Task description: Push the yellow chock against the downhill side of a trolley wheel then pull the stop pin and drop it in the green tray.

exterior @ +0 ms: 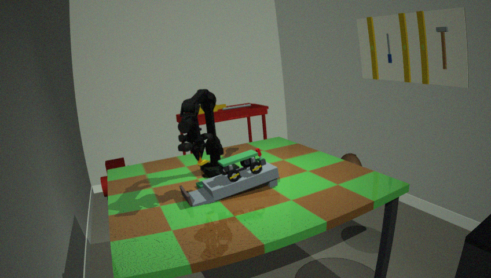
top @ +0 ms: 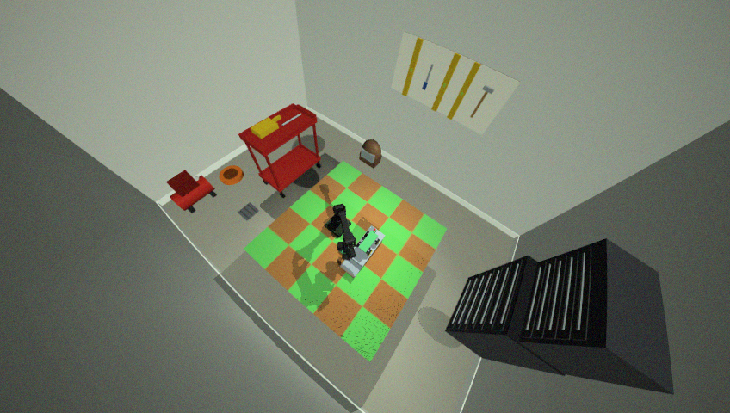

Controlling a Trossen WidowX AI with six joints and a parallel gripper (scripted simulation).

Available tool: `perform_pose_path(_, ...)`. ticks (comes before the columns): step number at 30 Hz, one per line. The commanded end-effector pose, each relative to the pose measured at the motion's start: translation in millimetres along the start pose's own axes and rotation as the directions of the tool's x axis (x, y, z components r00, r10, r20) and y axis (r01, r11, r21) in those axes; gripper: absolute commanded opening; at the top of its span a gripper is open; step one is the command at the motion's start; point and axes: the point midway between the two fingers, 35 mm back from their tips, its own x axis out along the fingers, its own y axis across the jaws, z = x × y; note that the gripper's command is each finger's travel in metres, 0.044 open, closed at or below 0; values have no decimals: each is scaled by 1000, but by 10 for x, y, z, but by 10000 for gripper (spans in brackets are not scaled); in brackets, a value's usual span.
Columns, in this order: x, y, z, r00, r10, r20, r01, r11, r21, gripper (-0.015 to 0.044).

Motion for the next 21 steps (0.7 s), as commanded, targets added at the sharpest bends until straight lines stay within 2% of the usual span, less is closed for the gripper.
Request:
perform_pose_path(1,-6,10,-3,1000,-9,-11,10,991,130,0)
perform_pose_path(10,-7,21,4,999,-28,-25,37,900,434,0)
perform_pose_path(21,21,103,-100,999,-30,-32,42,863,503,0)
